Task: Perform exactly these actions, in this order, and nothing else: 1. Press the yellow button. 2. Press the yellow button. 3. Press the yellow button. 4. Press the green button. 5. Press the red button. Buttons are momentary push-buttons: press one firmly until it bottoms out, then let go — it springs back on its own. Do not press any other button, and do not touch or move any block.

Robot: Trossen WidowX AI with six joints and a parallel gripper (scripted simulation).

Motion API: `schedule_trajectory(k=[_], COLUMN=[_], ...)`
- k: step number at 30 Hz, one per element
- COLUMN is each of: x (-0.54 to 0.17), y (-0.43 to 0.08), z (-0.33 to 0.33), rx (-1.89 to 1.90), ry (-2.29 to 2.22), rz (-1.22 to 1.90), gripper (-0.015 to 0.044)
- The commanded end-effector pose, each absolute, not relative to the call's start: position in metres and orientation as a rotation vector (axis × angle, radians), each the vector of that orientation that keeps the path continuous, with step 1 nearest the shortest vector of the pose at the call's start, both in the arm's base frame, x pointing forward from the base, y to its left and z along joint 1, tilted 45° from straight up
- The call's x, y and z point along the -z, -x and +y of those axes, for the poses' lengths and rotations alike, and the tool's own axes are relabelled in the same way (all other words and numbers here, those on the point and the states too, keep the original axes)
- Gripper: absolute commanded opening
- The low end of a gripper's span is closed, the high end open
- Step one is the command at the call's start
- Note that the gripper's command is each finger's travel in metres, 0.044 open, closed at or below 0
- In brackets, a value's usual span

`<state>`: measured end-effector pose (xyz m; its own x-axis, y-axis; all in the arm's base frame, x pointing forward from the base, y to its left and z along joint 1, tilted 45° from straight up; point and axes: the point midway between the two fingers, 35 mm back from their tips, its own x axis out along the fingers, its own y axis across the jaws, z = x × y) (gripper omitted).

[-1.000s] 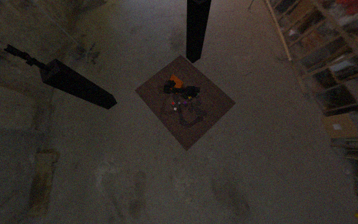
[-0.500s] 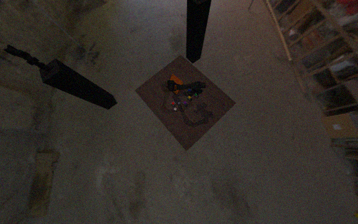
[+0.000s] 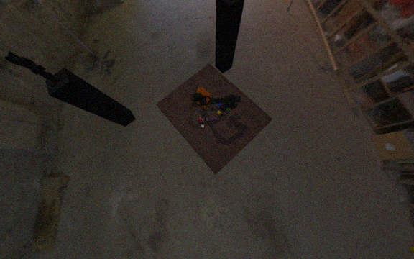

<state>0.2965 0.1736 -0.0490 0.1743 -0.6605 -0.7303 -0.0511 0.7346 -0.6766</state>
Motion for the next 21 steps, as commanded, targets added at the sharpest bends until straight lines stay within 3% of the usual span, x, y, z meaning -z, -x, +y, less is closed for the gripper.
schedule_trajectory(k=[1,21], x=[0.064,0.085], y=[-0.296,-0.301], z=[0.16,0.141], rx=[0.479,0.48], ry=[0.673,0.674], rz=[1.35,1.349], gripper=[0.002,0.002])
